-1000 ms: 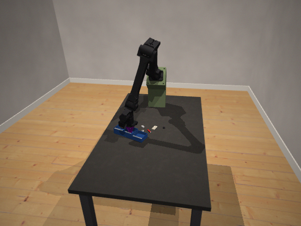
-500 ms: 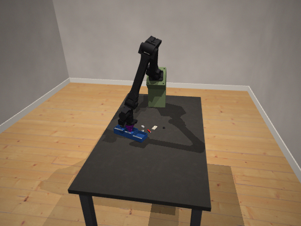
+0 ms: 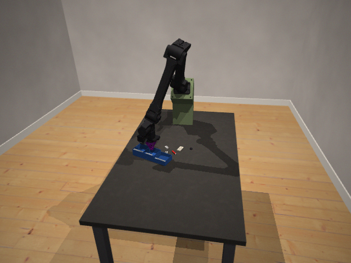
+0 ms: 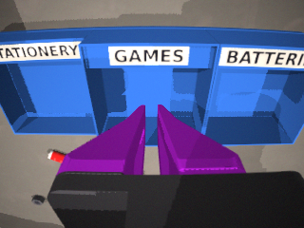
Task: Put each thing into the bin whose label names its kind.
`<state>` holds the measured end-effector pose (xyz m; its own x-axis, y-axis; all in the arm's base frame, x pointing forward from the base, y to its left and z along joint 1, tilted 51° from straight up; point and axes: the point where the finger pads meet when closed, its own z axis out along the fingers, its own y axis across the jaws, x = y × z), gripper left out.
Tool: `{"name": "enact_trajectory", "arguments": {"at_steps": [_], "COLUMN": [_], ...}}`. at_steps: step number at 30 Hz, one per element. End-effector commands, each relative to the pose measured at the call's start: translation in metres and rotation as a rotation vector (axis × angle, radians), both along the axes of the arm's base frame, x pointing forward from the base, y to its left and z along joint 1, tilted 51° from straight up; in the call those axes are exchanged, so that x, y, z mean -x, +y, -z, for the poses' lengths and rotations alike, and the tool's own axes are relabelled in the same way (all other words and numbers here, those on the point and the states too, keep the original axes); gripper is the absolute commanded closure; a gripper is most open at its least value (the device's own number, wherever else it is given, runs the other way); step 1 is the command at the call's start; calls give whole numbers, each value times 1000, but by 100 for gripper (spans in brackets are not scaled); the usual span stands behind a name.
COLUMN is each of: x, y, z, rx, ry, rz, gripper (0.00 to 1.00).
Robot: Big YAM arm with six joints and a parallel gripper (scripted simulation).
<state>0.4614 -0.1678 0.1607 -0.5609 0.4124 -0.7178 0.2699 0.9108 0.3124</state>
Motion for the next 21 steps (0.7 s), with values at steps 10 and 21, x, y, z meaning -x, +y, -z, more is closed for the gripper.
{"name": "enact_trajectory", "arguments": {"at_steps": [10,21], "x": [19,-1], "y": [3,39], "z": [-7,-52], "rx": [-4,11], "ry": [20,-37], "rz": [-5,-2], "gripper": [92,92]}}
